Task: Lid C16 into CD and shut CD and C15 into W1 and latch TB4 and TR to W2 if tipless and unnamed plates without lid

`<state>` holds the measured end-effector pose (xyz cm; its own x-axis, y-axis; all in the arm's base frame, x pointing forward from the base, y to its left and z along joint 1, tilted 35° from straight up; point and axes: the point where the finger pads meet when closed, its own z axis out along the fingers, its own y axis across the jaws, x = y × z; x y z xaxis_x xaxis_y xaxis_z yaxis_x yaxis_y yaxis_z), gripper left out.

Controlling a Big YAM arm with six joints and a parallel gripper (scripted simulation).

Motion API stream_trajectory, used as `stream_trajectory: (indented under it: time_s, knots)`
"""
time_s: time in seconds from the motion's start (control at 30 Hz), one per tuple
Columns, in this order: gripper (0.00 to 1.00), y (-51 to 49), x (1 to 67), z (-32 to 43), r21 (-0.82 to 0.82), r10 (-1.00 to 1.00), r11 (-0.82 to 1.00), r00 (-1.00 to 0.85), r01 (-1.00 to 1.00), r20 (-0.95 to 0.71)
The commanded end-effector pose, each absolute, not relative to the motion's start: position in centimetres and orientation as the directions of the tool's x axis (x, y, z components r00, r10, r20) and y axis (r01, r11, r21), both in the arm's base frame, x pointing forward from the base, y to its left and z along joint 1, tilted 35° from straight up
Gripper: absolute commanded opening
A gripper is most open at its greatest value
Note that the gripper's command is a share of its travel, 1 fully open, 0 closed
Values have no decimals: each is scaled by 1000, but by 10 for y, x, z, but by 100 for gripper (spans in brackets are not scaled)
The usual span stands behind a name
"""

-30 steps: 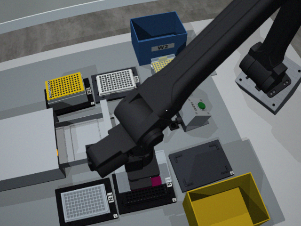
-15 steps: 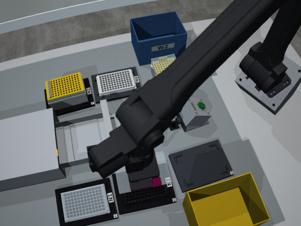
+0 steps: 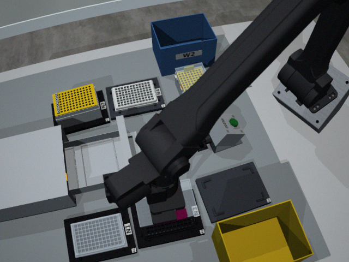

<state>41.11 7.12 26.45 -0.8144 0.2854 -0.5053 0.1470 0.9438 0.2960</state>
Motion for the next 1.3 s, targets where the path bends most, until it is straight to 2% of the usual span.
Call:
stream_trajectory:
  time_s: [0.0, 1.27]
  knots:
    - [0, 74, 417, 259, 298, 289, 943, -814, 150, -504]
    - [0, 84, 441, 221, 298, 287, 943, -816, 148, -503]
